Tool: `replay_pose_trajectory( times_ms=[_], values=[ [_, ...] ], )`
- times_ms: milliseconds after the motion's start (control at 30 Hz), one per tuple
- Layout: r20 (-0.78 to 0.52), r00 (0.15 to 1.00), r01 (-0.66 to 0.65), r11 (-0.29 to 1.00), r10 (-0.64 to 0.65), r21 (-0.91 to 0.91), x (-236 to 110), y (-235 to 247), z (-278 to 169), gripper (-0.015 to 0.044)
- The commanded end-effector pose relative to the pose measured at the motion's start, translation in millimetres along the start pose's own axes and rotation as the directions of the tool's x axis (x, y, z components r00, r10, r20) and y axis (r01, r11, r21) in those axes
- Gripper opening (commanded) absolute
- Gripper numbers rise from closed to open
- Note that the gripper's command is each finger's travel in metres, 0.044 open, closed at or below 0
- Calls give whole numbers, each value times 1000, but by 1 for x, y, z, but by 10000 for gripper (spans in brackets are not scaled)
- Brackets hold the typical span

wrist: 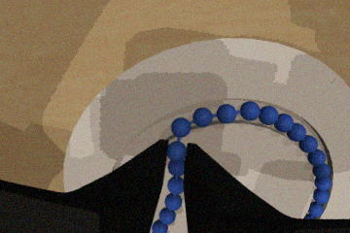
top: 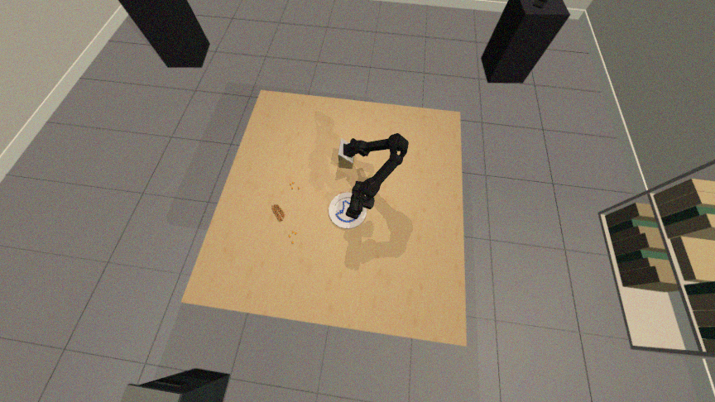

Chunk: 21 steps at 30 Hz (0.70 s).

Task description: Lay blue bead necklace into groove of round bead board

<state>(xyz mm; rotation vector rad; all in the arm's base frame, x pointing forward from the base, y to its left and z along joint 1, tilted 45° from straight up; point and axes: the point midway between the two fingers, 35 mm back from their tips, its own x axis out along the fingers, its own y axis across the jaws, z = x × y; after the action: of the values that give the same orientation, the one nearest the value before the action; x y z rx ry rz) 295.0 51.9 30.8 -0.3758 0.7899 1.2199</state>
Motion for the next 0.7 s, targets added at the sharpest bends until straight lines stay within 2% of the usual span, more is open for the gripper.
replay_pose_trajectory(
  times_ms=[0,600,667],
  values=[
    [3,1000,3,1000,-3,-2,-2,1,1,0],
    [3,1000,2,1000,-2,-1,6,9,6,0],
    [2,1000,6,1000,-6,-7,3,7,6,53]
  ],
)
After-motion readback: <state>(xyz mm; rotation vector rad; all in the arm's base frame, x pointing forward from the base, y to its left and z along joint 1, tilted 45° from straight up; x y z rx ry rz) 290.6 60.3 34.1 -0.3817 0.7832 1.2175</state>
